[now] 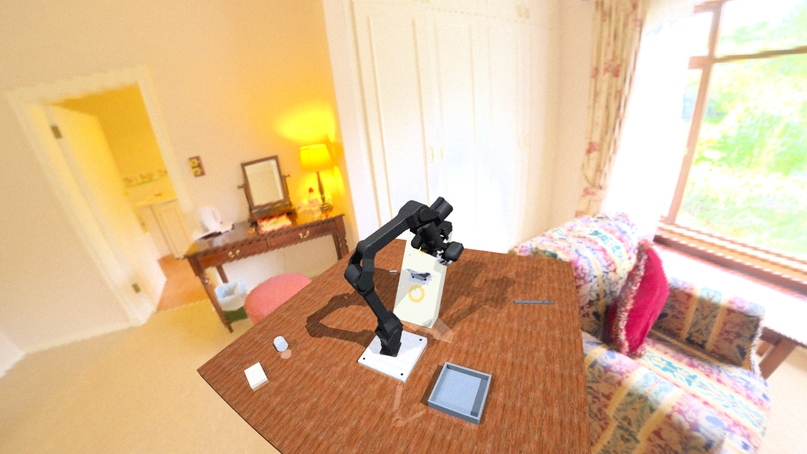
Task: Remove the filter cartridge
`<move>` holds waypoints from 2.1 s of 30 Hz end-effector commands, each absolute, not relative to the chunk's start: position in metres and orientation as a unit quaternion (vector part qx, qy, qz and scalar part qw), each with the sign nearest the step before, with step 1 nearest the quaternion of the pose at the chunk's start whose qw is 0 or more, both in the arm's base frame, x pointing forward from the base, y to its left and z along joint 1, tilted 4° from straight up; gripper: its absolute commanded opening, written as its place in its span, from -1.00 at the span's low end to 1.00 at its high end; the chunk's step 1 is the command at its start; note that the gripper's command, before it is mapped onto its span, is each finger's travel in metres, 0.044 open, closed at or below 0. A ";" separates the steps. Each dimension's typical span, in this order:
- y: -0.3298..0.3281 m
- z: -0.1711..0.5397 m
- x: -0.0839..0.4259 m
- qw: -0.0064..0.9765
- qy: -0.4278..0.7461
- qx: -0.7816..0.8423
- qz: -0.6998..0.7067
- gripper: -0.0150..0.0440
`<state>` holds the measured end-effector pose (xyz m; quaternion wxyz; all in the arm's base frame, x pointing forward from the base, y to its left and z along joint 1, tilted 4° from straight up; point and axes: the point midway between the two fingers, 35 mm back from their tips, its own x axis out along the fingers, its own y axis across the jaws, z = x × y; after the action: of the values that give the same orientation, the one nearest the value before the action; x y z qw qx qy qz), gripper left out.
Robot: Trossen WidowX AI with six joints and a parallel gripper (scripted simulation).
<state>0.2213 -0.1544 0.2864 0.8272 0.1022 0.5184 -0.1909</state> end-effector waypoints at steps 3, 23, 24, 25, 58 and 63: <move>-0.182 0.285 0.199 0.808 0.502 0.144 -0.273 -0.49; -0.249 0.273 0.106 0.695 0.426 0.268 -0.514 -0.49; -0.251 0.273 0.101 0.687 0.421 0.273 -0.525 -0.49; -0.253 0.272 0.095 0.680 0.416 0.279 -0.536 -0.49; -0.273 0.196 -0.025 0.550 0.333 0.352 -0.680 -0.49; -0.268 0.179 -0.048 0.523 0.317 0.363 -0.703 -0.49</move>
<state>-0.0341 -0.2717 0.1876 0.5369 0.3597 0.3299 -0.6882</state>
